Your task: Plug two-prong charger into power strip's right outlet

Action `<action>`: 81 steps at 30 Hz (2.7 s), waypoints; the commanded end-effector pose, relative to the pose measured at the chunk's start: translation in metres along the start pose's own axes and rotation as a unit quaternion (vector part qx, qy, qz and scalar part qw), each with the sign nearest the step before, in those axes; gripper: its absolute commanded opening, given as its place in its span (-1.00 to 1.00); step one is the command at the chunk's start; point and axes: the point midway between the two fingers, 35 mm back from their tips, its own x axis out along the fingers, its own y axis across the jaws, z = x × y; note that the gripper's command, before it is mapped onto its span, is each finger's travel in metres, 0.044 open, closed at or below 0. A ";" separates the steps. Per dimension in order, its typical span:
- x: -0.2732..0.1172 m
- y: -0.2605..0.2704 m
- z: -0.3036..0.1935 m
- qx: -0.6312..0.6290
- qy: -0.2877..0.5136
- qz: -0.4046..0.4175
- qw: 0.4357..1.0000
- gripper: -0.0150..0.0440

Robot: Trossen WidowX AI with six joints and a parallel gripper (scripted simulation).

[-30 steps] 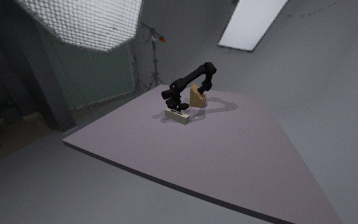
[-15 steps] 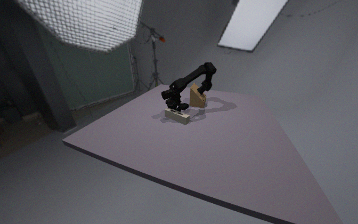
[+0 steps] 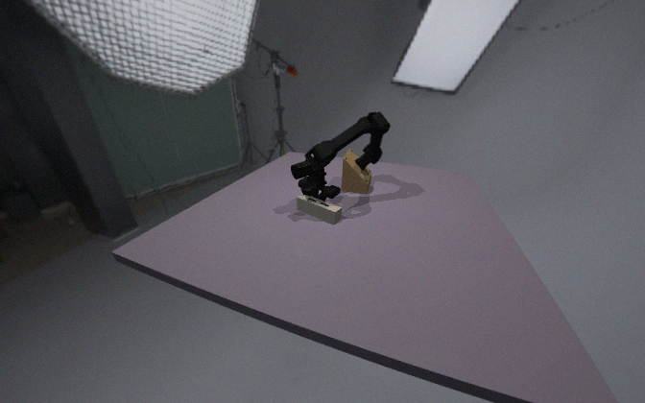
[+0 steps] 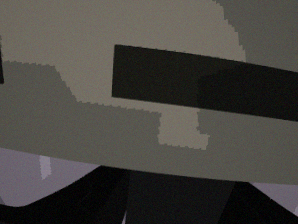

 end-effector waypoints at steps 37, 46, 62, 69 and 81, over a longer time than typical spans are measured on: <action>0.002 0.000 0.008 -0.006 -0.013 0.000 1.000 -0.49; 0.001 -0.001 -0.001 0.002 0.001 0.000 1.000 -0.49; 0.001 -0.001 -0.001 0.002 0.001 0.000 1.000 0.84; 0.001 -0.001 -0.001 0.002 0.000 0.000 1.000 1.00; 0.002 -0.001 -0.004 0.000 -0.003 0.000 1.000 1.00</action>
